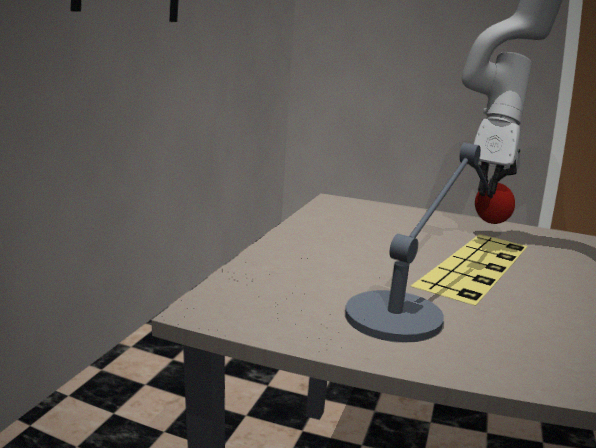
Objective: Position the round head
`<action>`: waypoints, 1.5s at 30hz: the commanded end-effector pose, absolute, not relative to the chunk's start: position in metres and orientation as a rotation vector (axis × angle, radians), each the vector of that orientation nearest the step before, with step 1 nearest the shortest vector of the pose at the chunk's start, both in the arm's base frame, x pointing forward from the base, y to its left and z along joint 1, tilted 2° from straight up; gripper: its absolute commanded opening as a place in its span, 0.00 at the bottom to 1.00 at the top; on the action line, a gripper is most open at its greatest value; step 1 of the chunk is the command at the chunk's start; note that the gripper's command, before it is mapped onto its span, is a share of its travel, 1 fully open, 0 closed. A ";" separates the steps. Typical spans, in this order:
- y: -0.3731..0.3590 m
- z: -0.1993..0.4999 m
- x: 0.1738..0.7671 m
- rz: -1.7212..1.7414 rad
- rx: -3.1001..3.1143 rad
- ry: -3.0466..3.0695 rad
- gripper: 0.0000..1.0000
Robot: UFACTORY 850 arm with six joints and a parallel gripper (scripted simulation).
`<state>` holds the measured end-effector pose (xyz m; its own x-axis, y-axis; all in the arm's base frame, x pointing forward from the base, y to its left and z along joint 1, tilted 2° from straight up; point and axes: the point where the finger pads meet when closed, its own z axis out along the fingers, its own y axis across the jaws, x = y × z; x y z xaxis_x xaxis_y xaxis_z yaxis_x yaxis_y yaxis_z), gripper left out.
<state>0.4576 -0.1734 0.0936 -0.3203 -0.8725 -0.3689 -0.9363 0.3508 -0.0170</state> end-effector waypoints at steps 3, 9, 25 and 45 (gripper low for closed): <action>-0.176 0.094 0.458 0.282 -1.603 2.305 0.00; -0.176 0.093 0.458 0.282 -1.603 2.305 1.00; -0.176 0.094 0.458 0.282 -1.603 2.305 1.00; -0.176 0.094 0.458 0.282 -1.603 2.305 1.00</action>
